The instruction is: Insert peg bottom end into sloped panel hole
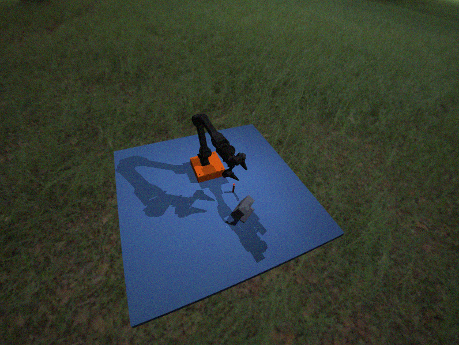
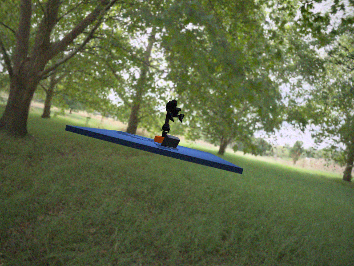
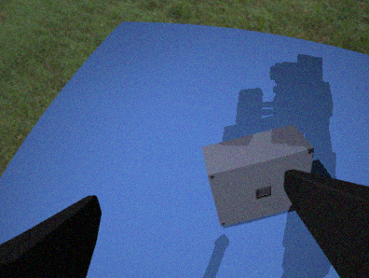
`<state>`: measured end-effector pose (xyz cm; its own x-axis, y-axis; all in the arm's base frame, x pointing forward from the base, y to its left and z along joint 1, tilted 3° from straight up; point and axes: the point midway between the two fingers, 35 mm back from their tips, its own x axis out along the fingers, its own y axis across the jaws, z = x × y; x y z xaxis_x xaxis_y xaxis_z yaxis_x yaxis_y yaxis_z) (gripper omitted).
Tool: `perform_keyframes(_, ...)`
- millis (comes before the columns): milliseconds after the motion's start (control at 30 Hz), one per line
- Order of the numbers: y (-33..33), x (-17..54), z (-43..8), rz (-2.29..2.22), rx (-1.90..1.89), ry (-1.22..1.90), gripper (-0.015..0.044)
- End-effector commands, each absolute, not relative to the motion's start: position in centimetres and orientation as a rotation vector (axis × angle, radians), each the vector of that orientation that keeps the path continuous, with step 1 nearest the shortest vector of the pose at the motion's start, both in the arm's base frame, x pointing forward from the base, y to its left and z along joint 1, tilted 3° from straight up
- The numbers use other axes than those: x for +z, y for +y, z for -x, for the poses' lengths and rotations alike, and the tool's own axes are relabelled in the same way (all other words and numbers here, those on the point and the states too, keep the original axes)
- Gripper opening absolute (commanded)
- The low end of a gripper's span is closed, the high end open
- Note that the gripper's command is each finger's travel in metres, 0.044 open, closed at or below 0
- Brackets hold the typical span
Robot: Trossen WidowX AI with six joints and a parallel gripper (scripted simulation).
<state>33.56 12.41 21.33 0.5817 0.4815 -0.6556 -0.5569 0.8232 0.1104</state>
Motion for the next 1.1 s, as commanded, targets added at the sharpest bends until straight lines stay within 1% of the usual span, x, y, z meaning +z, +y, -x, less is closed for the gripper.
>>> perform_keyframes(0, 12.7, 19.7, -33.6, 0.031, 0.544, 0.842, 0.0440)
perform_keyframes(600, 13.5, 13.4, -31.7, -0.214, 0.212, 1.221, 0.0440)
perform_keyframes(1067, 13.3, 9.3, -29.5, -0.318, -0.143, 1.418, 0.0440)
